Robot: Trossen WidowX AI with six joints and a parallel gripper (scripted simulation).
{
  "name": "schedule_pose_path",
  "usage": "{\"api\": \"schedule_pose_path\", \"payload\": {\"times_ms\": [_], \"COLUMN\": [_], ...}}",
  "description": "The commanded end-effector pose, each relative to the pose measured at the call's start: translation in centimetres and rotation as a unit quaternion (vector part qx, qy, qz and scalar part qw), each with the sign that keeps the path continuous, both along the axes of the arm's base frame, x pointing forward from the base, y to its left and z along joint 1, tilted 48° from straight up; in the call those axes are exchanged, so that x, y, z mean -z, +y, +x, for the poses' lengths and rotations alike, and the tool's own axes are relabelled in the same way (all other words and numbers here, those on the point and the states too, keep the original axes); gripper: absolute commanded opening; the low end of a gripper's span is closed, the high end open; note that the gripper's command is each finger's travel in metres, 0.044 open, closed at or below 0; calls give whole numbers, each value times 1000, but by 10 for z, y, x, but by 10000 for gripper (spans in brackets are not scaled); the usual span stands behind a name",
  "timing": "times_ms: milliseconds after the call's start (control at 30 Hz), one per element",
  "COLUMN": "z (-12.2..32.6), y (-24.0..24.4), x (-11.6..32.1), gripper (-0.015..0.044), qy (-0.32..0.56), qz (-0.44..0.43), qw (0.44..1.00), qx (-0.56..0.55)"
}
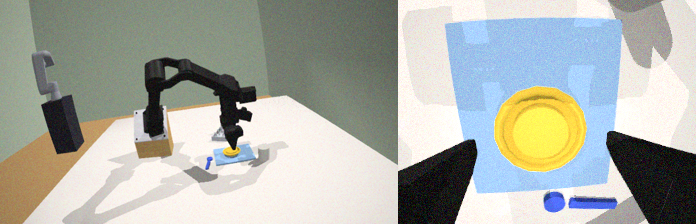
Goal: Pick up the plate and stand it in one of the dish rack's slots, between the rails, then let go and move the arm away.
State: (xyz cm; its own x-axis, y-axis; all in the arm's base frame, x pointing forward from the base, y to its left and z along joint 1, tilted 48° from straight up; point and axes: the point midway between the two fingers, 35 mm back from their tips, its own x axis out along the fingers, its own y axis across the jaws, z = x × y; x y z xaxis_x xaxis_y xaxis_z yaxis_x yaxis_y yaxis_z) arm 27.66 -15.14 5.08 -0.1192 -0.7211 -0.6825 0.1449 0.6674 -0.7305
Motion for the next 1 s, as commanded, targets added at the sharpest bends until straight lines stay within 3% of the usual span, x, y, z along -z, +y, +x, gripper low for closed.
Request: {"api": "schedule_pose_path", "payload": {"times_ms": [0,600,967], "z": [-3,-9,-9], "y": [-6,-25,-25], "x": [7,25,25], "gripper": [400,400,361], "qy": [6,7,7], "qz": [-3,-5,-5], "qw": [1000,1000,1000], "qx": [0,0,0]}}
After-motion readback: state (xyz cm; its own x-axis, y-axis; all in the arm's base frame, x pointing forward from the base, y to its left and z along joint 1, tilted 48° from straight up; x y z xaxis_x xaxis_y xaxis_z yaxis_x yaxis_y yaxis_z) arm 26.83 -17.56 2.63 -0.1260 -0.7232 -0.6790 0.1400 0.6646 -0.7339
